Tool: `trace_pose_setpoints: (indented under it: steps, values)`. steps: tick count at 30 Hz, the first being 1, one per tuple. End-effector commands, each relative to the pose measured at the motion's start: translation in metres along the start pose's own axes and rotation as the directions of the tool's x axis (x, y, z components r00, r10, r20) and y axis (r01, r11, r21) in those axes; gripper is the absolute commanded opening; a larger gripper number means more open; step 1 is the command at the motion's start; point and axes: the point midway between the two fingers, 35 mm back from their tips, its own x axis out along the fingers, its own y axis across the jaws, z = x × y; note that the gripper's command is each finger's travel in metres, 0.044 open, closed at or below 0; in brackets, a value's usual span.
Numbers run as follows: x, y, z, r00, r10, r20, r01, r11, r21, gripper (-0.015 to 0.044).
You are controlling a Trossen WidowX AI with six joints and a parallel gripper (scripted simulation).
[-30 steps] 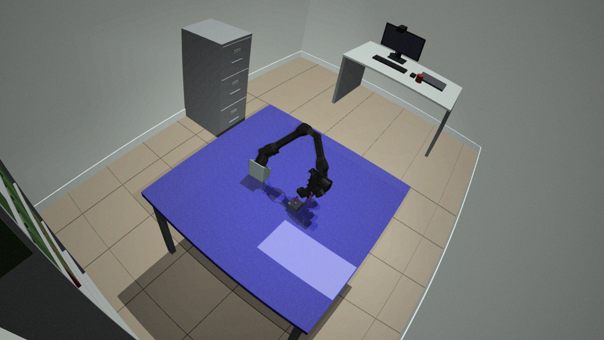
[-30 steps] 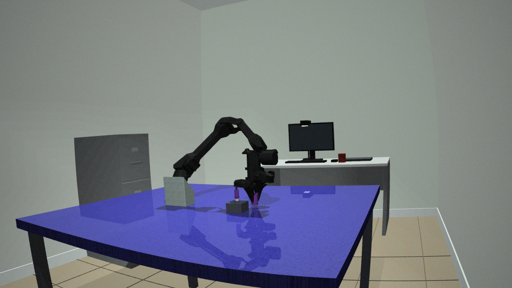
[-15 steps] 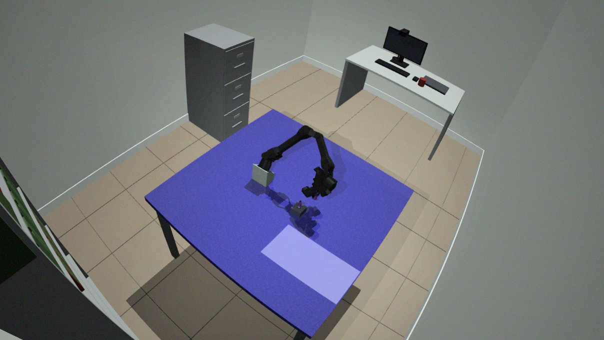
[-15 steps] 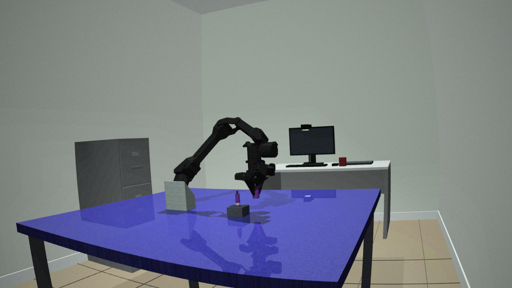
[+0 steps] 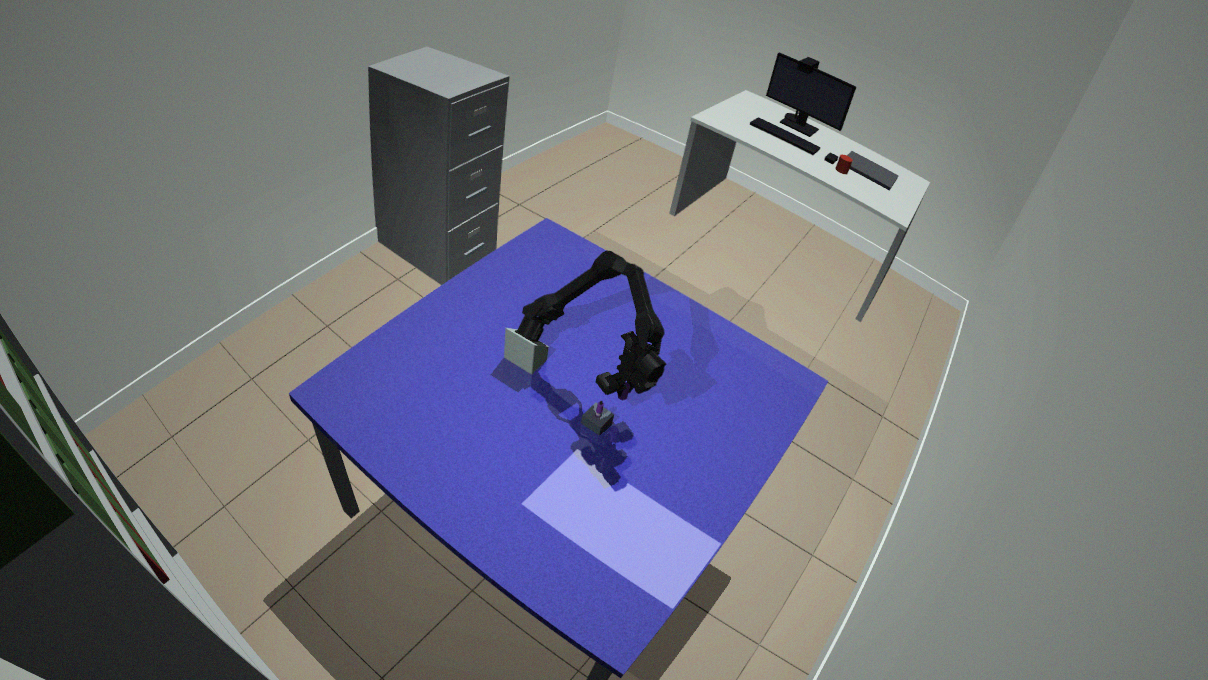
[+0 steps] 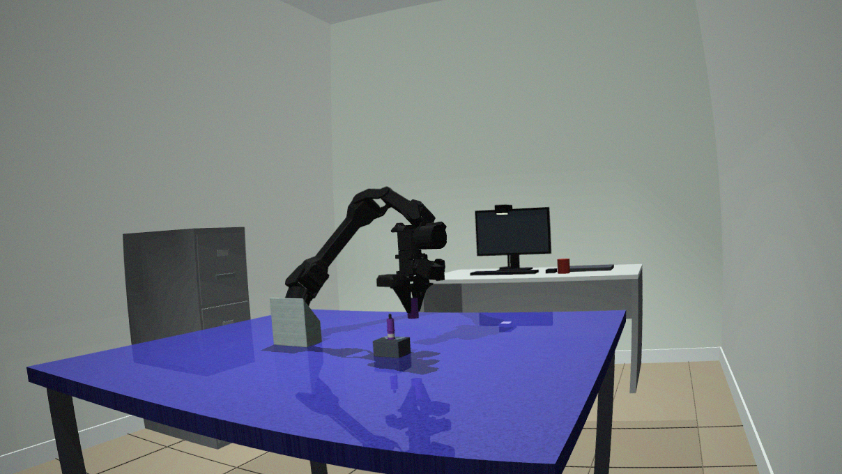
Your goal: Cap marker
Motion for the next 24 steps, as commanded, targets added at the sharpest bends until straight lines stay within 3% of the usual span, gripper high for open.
trace_pose_setpoints:
  steps: [1,24]
  values:
    - [-0.007,-0.015,0.003,1.000,-0.009,-0.001,0.009,1.000,-0.005,0.0000]
    - [-0.036,-0.079,0.001,1.000,-0.007,-0.013,0.007,1.000,-0.015,0.0000]
